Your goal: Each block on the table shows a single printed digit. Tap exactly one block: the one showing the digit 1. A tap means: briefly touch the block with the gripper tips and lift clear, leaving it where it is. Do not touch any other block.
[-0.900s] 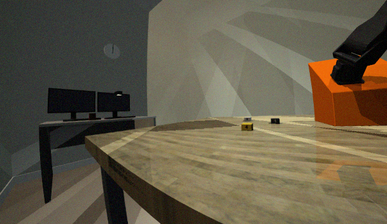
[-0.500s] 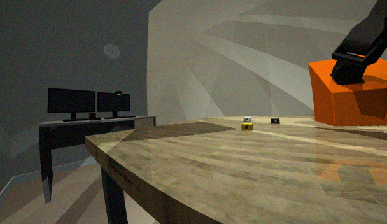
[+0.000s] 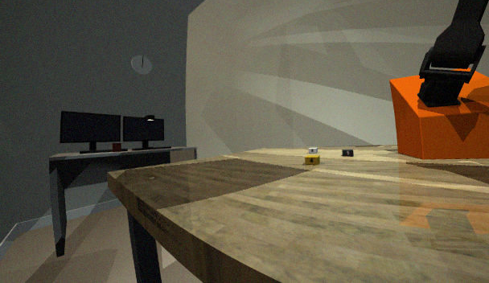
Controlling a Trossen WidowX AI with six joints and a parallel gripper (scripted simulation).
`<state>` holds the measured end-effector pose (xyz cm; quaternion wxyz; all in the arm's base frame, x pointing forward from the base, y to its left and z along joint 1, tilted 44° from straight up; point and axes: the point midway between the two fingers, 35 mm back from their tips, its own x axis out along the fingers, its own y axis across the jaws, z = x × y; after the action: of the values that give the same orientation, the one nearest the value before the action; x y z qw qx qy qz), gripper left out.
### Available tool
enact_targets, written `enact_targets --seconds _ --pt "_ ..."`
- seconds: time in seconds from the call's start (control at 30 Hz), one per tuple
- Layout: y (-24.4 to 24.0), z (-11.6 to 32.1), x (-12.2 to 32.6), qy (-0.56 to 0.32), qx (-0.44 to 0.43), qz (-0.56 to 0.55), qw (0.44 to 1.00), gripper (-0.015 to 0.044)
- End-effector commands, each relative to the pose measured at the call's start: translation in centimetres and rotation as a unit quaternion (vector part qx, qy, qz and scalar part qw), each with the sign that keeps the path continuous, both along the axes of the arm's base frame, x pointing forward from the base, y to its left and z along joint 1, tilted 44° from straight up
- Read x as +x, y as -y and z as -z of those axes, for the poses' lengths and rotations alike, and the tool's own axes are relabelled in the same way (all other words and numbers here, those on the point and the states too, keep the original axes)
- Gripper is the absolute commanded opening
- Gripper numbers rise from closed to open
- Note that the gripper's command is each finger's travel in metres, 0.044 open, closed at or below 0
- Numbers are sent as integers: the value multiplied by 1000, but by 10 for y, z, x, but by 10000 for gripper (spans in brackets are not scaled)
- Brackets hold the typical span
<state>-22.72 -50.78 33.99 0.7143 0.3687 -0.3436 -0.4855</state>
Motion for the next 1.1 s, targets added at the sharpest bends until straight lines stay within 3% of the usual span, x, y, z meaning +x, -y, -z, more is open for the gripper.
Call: enact_targets --seconds 0.0,0.27,0.53,0.8,1.07 --pt "26 39 57 -19 45 -39 998 400" --pt "44 111 176 -76 124 -135 980 400" --pt "18 181 297 -155 191 -251 936 400" --pt "-50 246 403 -248 237 -383 858 400" --pt "-155 301 479 -345 256 -526 734 400"
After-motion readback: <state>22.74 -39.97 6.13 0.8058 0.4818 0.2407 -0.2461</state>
